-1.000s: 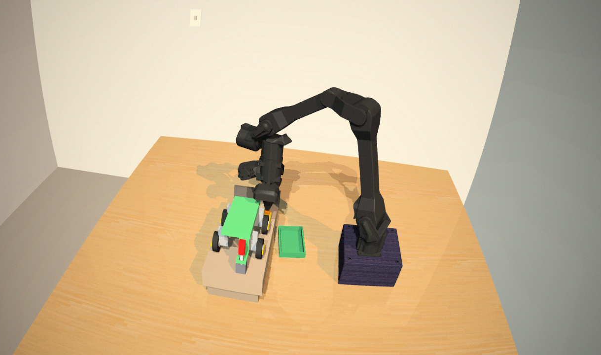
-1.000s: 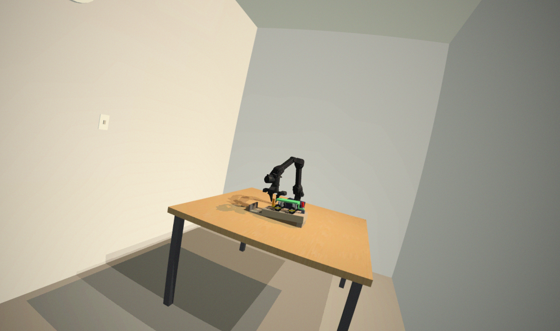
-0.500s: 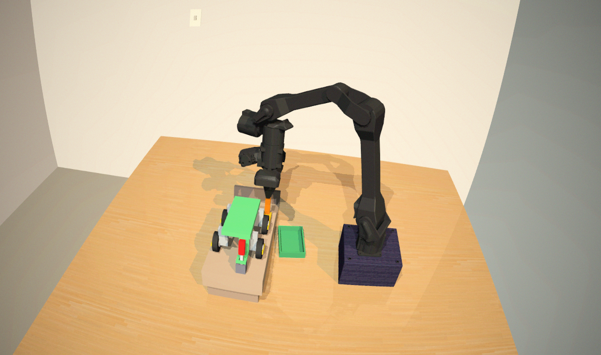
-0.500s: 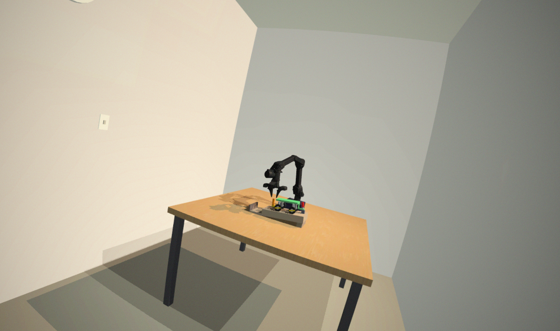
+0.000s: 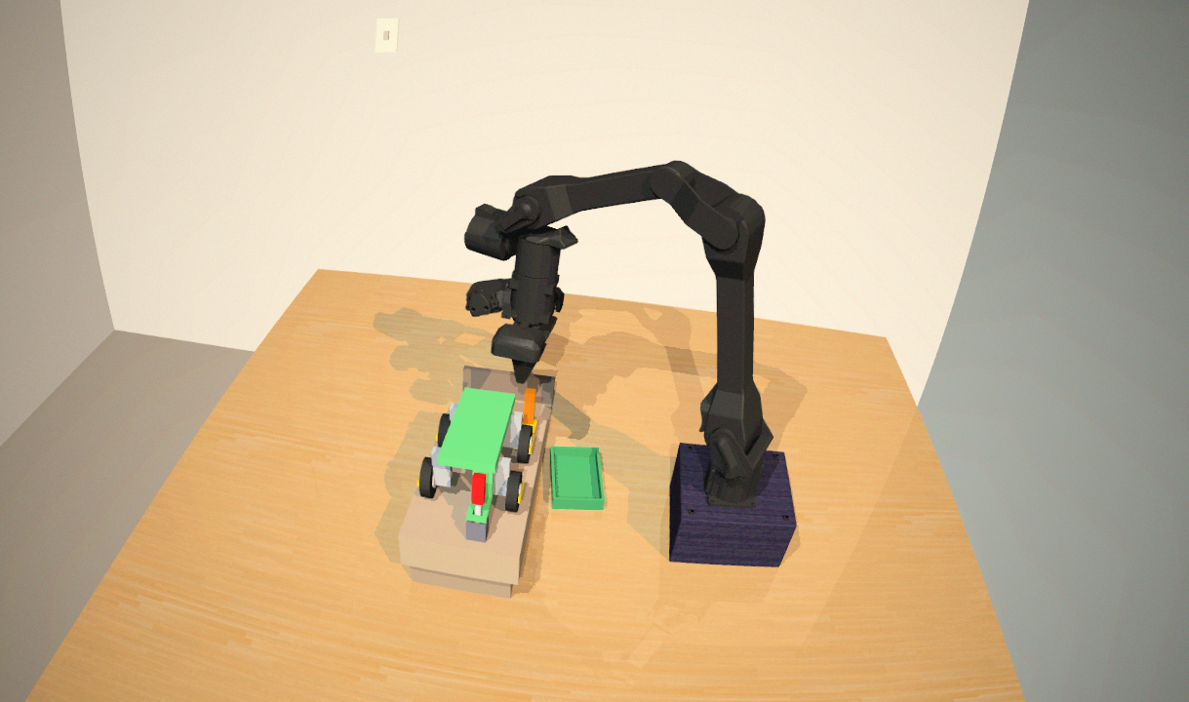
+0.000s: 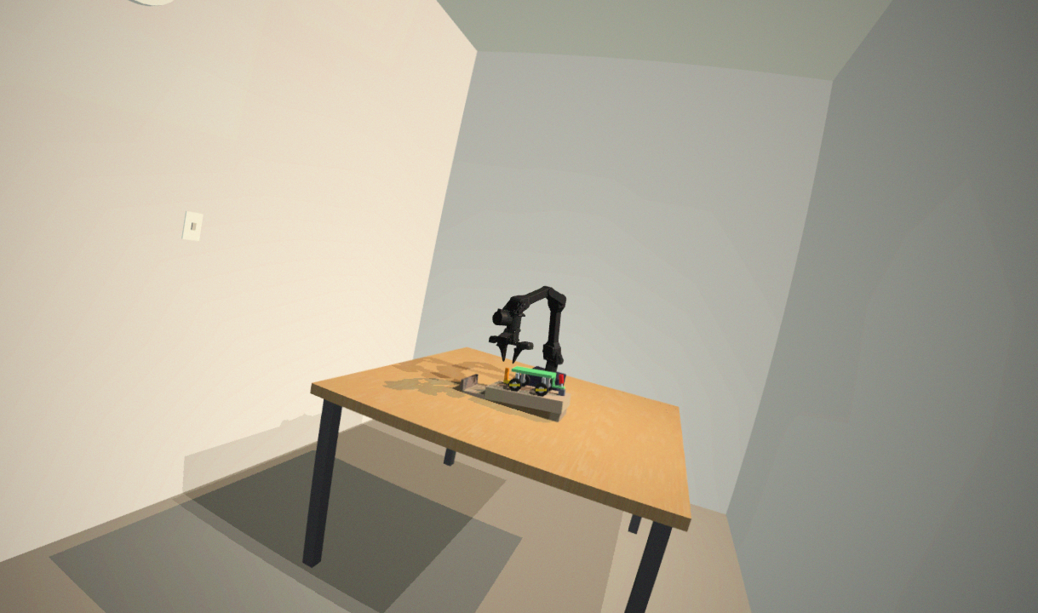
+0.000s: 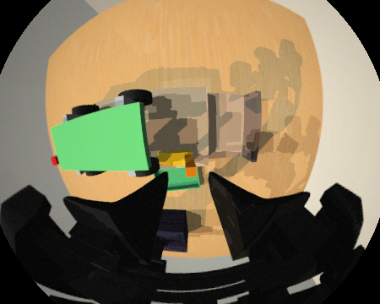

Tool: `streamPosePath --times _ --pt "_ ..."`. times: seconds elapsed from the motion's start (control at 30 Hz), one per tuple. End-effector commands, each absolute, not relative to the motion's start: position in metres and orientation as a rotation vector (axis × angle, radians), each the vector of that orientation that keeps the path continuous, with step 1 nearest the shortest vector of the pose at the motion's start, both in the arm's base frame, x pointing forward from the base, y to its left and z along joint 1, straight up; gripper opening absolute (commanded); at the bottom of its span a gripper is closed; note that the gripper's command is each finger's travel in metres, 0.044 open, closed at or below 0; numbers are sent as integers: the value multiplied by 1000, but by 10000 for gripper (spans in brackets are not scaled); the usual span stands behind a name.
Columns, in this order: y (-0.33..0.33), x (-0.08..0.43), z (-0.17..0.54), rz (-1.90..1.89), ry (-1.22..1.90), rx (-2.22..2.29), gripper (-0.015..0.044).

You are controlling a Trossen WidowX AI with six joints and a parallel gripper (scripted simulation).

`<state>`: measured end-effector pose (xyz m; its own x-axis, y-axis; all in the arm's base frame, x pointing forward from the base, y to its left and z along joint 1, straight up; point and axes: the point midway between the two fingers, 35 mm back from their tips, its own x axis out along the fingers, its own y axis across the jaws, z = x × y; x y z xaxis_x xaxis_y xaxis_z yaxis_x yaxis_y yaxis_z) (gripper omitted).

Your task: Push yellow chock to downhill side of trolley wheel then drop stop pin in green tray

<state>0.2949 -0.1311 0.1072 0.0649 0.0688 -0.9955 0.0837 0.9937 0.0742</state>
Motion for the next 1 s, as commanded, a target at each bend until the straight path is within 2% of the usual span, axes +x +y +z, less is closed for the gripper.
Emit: streamPosePath --times 0.0,0.43,0.97 --pt "-118 311 116 -83 1447 189 190" --pt "-55 330 128 -335 1418 594 190" --pt "31 331 141 -706 1418 1115 190"
